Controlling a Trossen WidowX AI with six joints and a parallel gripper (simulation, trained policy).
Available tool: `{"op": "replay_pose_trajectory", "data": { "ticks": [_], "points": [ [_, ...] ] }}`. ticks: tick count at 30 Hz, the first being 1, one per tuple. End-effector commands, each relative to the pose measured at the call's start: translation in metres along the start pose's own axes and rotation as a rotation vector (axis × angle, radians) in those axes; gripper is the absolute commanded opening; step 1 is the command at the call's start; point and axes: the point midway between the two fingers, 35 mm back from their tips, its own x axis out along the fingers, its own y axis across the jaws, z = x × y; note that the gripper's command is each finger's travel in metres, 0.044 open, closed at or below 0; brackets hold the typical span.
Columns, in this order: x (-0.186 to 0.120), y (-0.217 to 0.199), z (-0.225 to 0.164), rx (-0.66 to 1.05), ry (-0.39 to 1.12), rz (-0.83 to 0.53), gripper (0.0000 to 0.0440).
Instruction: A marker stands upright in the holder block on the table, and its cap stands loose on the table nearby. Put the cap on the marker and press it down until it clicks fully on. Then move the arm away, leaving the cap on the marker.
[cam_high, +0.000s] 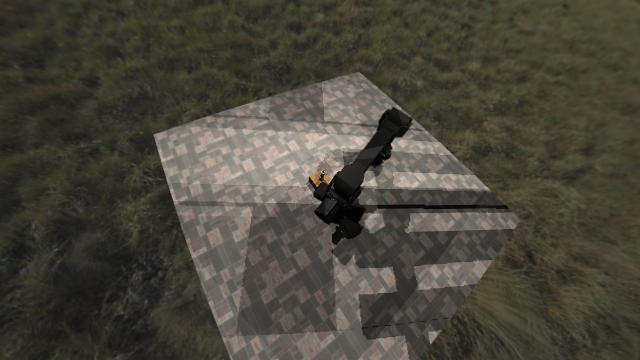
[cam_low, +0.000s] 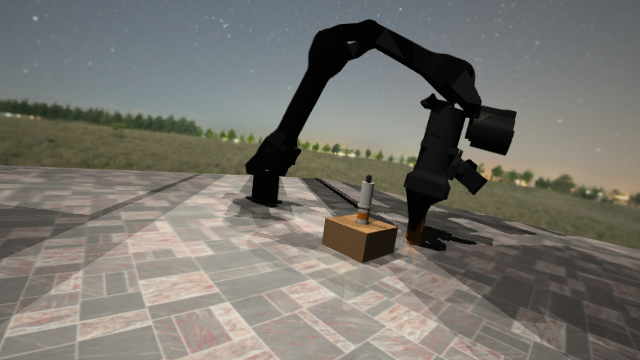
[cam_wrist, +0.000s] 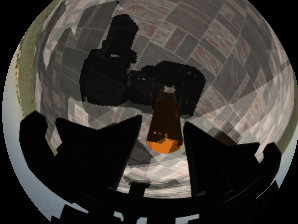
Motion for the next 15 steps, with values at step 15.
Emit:
{"op": "replay_pose_trajectory", "data": {
  "ticks": [15],
  "points": [
    [-0.044, -0.014, -0.005, -0.011, -0.064, -0.041, 0.0038]
  ]
}}
